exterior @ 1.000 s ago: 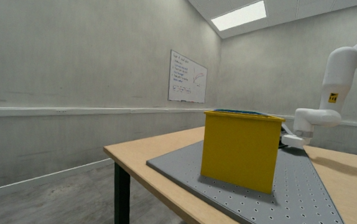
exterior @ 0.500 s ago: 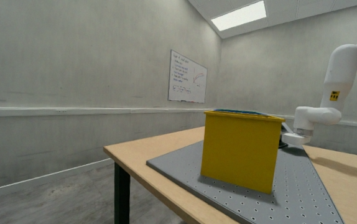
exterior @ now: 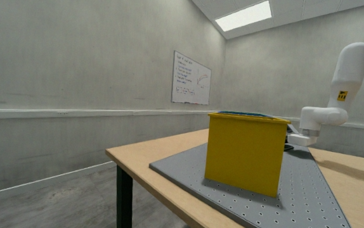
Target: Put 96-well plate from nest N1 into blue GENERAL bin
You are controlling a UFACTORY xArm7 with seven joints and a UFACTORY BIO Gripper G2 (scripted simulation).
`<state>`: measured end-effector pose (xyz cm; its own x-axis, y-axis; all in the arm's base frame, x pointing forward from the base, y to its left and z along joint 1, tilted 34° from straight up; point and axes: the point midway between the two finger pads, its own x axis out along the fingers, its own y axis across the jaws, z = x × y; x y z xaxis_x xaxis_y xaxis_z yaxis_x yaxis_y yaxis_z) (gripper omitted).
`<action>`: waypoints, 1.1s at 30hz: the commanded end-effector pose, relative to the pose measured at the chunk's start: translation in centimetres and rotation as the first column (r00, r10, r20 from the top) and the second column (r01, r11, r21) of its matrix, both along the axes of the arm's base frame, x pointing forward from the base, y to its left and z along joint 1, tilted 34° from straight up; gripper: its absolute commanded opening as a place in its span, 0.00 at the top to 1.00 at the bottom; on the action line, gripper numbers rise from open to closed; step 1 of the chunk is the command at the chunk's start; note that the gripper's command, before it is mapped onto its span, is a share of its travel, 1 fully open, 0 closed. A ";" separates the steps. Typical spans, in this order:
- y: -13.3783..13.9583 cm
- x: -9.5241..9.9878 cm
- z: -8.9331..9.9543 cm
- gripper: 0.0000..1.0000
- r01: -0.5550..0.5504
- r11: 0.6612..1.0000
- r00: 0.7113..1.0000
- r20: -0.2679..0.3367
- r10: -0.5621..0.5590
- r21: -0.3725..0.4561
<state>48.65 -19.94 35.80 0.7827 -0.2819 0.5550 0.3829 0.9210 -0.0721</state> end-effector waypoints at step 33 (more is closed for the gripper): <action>1.2 -2.1 3.8 1.00 0.000 1.000 1.000 0.003 0.000 -0.001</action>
